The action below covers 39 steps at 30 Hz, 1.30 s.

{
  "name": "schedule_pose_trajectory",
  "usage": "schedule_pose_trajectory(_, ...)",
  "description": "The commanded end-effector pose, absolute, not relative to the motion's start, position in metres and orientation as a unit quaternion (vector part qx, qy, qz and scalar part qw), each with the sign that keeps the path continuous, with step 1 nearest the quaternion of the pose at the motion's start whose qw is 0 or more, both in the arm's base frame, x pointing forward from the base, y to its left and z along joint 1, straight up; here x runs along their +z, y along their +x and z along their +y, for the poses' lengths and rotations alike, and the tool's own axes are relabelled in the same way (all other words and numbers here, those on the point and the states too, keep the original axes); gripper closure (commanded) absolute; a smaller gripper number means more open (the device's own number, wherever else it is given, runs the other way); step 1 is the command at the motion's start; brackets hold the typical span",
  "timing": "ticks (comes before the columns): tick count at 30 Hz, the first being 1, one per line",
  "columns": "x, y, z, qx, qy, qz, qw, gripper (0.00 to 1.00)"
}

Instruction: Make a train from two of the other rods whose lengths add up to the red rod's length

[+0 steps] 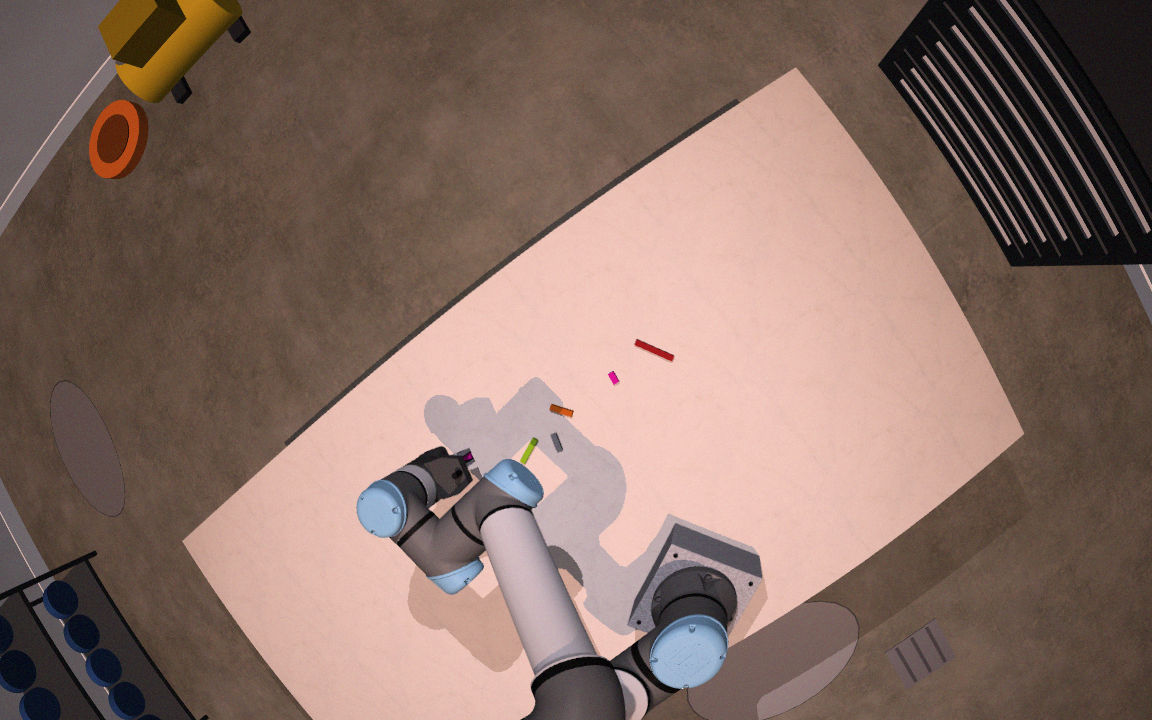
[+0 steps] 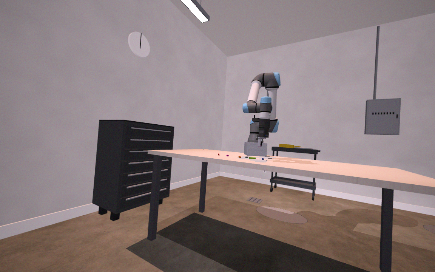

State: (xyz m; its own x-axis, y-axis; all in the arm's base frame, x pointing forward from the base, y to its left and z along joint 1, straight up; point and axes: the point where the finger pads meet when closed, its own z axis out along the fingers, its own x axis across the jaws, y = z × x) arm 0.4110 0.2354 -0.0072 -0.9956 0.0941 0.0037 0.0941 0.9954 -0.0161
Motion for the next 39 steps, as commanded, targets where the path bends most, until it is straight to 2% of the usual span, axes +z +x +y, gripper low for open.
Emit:
schedule_pose_trajectory(1,-0.003,0.412,0.225,0.003,-0.036,-0.999,-0.002,0.76)
schedule_pose_trajectory(8,0.000,0.400,0.171,0.003,0.008,-1.000,-0.002,0.76)
schedule_pose_trajectory(17,-0.001,0.360,0.088,0.003,0.090,-0.996,-0.002,0.76)
schedule_pose_trajectory(26,-0.004,0.340,0.062,0.003,0.122,-0.992,-0.002,0.76)
schedule_pose_trajectory(39,-0.004,0.339,0.061,0.003,0.125,-0.992,-0.002,0.76)
